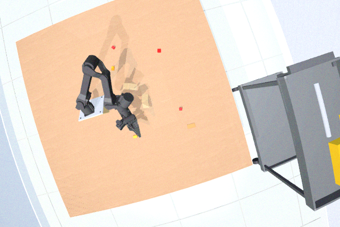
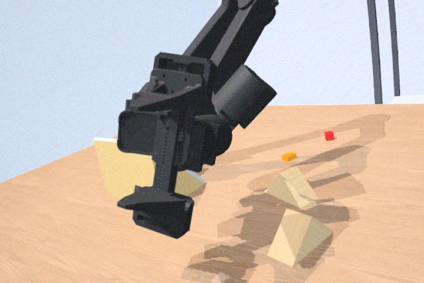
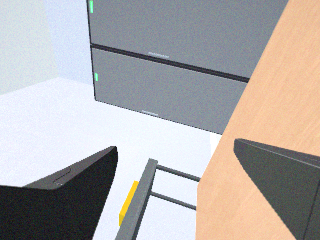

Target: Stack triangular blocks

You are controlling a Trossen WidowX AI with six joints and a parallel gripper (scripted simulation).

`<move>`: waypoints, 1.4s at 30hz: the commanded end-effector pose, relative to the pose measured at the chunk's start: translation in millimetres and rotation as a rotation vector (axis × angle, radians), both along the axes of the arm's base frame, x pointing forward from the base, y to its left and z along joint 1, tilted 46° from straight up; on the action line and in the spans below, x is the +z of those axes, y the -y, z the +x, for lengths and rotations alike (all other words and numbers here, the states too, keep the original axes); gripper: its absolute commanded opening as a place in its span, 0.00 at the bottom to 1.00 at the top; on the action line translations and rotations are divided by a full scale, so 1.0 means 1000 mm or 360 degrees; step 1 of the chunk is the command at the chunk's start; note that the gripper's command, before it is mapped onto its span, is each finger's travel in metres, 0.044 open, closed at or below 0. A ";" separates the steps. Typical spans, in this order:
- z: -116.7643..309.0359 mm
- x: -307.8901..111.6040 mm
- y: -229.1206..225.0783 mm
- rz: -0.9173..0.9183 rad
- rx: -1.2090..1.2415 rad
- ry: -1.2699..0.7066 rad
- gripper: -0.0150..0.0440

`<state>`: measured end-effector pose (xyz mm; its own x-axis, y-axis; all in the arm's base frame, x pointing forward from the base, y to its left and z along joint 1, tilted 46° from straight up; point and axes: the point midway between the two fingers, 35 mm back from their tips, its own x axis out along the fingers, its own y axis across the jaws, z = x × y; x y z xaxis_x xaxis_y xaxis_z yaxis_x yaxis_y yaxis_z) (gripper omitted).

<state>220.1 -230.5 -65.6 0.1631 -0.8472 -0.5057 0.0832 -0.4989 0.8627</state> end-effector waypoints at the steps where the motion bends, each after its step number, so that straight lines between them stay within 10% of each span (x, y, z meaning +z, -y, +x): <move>1: 0.001 -0.001 0.000 0.0005 0.0011 -0.0014 0.98; 20: 0.067 -0.040 -0.068 0.0880 0.2231 -0.1431 1.00; 42: 0.072 0.107 -0.160 0.0996 0.3995 -0.0733 1.00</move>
<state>286.7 -94.1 -20.4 -0.0590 0.5063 -0.8603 0.7220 0.6168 0.3135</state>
